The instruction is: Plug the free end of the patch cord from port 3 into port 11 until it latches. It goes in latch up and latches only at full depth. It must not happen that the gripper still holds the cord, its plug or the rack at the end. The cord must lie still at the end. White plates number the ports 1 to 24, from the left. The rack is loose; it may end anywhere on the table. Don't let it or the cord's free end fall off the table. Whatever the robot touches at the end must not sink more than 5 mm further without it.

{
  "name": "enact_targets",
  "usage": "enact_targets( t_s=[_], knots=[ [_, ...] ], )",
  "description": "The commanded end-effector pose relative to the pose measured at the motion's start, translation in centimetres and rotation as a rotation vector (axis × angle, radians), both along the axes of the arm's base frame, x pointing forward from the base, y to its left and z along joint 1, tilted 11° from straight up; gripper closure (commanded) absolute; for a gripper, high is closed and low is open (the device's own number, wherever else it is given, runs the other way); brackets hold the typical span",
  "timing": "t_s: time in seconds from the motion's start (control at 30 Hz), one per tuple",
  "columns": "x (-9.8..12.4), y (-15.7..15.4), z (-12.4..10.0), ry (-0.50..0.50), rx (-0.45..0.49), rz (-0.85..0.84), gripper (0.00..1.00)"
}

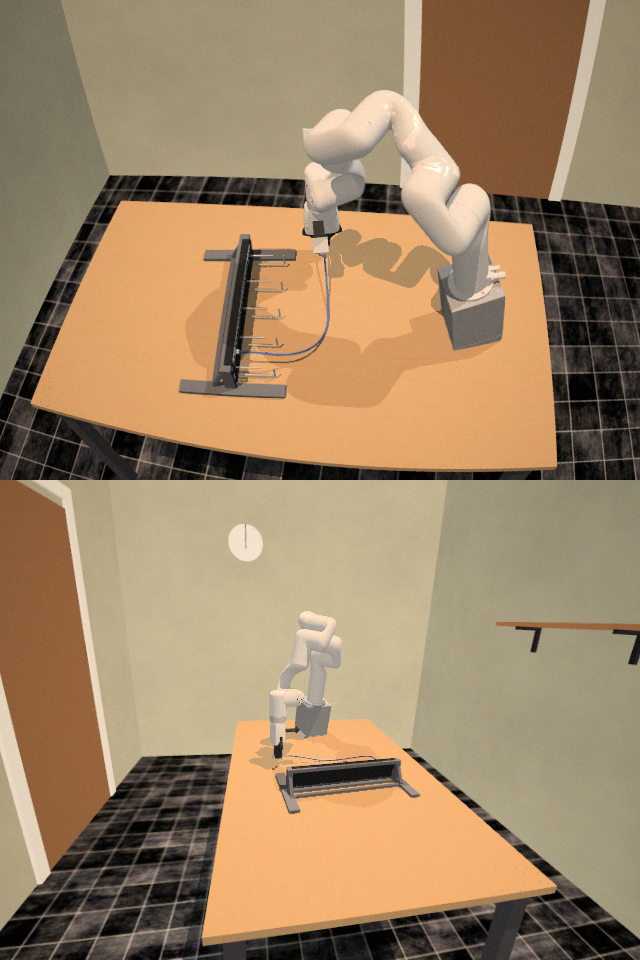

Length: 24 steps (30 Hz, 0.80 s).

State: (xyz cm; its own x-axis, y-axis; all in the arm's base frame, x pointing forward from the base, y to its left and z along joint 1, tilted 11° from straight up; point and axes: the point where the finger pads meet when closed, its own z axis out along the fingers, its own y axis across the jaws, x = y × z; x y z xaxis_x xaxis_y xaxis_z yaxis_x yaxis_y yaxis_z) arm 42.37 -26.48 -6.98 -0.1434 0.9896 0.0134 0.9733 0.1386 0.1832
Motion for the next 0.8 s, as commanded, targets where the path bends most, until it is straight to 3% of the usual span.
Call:
enact_targets(
  t_s=[0.0, 0.77],
  knots=[
    [0.04, -0.09, 0.45, -0.002, -0.002, 0.0, 1.0],
    [-0.09, -0.14, 1.32, -0.003, -0.002, 0.0, 1.0]
  ],
)
